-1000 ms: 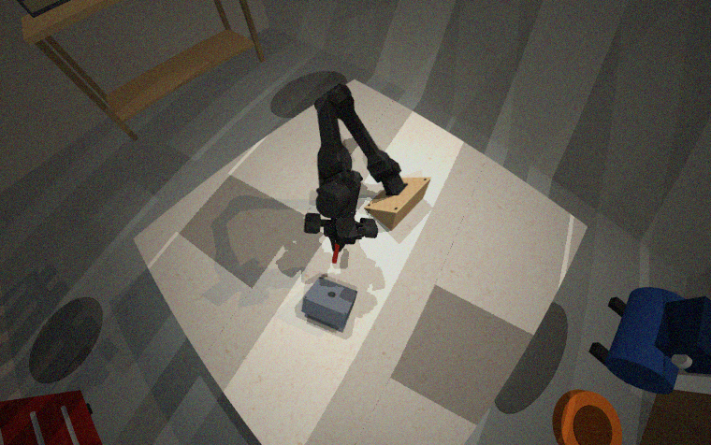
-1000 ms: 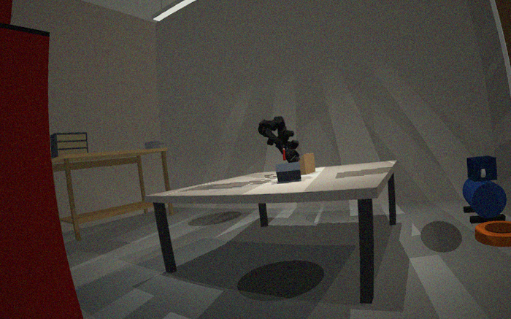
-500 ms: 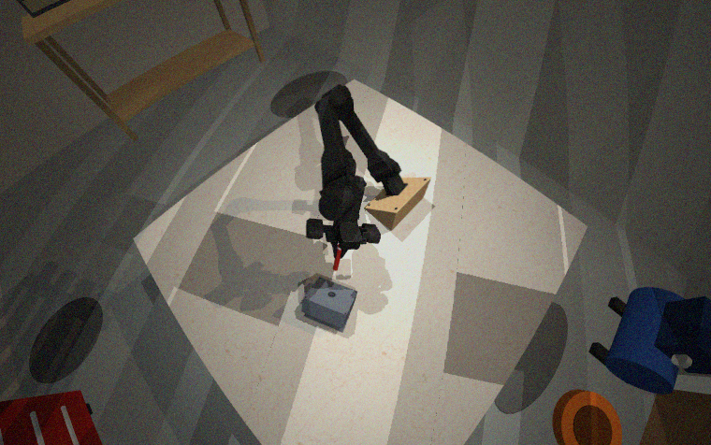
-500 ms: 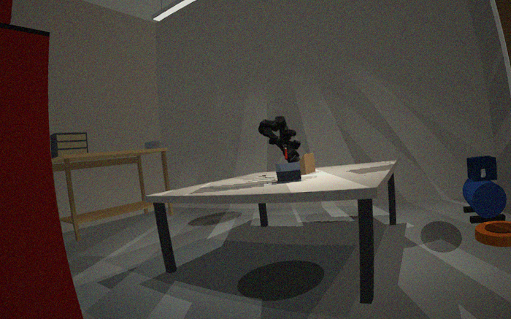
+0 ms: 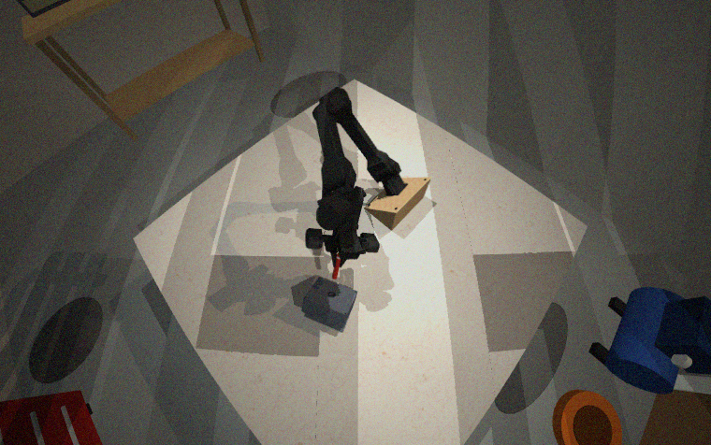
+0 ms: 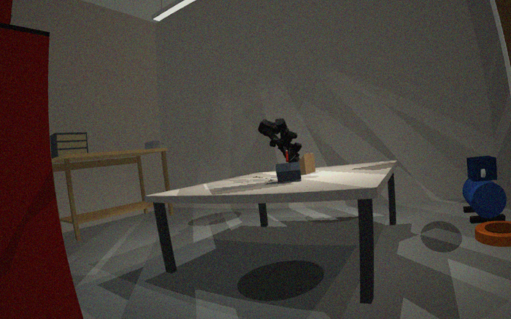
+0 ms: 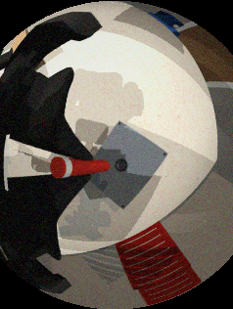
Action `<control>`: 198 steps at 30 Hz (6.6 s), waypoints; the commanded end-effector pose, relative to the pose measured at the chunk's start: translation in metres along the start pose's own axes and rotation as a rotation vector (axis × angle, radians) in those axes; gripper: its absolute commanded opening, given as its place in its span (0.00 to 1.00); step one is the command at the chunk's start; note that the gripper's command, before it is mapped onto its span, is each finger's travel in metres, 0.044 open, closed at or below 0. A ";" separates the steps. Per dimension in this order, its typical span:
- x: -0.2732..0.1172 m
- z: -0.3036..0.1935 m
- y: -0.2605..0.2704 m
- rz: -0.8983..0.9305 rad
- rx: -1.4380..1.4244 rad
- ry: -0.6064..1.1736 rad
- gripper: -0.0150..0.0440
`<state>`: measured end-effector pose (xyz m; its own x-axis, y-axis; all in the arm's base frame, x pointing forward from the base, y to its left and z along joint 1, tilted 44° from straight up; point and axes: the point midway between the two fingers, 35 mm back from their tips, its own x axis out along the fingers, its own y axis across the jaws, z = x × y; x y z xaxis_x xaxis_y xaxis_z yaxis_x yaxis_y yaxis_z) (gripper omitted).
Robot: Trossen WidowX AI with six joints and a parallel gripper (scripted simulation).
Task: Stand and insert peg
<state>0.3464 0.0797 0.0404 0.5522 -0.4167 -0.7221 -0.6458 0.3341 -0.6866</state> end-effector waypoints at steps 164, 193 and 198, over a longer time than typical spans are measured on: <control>0.044 0.010 0.001 -0.012 -0.009 -0.018 1.00; -0.007 0.011 0.004 -0.011 -0.012 -0.021 1.00; -0.014 0.011 0.004 -0.010 -0.012 -0.021 1.00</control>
<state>0.3452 0.0942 0.0415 0.5680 -0.3998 -0.7194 -0.6501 0.3182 -0.6901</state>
